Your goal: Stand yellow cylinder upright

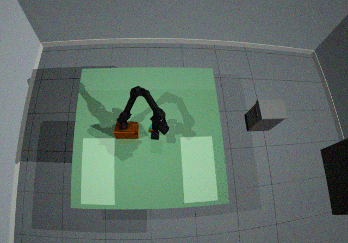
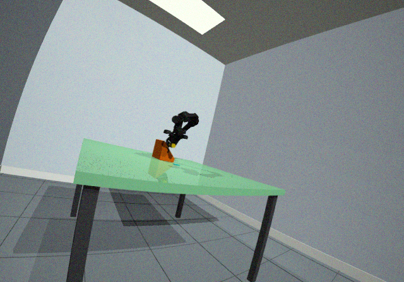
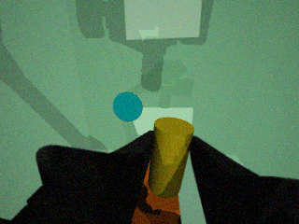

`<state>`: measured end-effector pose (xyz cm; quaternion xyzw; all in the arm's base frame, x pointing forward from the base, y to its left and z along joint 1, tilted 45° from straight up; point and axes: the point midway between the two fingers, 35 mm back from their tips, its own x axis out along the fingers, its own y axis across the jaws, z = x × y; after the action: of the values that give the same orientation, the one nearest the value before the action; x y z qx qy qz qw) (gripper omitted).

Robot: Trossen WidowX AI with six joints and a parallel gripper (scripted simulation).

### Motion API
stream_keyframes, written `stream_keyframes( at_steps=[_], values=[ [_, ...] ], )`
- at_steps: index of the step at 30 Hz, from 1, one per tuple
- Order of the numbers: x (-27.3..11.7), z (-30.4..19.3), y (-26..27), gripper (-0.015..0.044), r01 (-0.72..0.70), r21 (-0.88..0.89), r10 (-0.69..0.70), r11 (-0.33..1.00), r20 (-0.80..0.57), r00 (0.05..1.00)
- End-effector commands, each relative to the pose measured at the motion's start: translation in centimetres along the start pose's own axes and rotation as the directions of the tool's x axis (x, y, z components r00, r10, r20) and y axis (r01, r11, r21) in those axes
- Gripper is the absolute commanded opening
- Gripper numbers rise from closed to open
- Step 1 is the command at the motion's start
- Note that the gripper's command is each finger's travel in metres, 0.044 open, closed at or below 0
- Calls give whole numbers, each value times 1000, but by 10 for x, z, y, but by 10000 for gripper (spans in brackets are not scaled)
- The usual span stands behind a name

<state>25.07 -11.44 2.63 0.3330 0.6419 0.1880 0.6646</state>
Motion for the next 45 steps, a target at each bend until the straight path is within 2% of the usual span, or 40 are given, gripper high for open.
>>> stream_keyframes(
  at_steps=[1,22,45],
  values=[
    [1,-2,7,105,-6,81,6,997,-5,1000],
    [-2,-10,39,105,-6,514,10,858,-6,1000],
    [-3,-22,73,105,-1,863,17,505,-8,1000]
  ],
)
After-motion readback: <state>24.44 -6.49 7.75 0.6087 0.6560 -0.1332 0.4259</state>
